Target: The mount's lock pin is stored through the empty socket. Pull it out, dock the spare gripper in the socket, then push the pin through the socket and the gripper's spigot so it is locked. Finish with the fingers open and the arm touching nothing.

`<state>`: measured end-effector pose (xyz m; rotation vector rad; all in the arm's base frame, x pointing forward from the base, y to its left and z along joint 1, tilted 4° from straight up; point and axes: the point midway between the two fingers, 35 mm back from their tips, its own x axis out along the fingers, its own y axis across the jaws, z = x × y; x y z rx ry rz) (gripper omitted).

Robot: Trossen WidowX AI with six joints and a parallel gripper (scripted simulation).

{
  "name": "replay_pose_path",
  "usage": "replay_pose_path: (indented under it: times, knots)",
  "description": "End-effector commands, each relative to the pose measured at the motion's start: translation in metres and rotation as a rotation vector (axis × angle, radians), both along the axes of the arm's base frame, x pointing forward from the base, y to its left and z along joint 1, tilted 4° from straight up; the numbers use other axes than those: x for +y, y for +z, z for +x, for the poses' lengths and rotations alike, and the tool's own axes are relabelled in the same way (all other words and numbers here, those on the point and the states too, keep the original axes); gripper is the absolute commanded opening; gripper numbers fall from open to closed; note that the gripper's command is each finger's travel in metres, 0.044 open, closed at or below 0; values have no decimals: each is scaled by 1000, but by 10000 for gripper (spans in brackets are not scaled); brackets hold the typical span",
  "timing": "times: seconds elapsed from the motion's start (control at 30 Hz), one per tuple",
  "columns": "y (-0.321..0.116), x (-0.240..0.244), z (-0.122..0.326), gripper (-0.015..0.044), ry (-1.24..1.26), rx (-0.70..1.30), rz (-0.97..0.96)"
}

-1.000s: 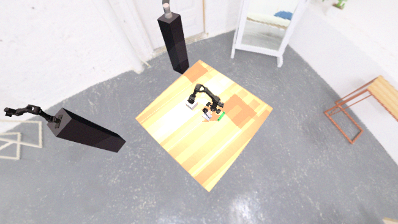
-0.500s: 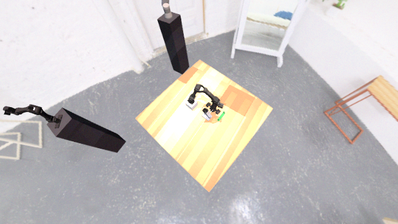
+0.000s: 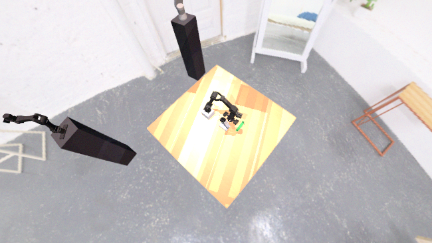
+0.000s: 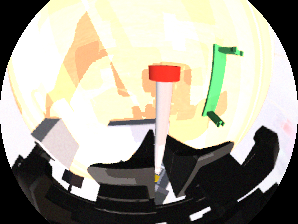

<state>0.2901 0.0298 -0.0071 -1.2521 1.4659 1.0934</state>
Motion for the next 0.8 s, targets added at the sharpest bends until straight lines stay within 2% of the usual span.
replay_pose_path:
  times: [0.0, 0.6, 0.77]
  knots:
    - [0, -3, 0, 0, 3, -1, -2]
    - [0, -13, 0, 0, 2, 6, 0]
    - [0, -12, -1, 131, -2, 9, 2]
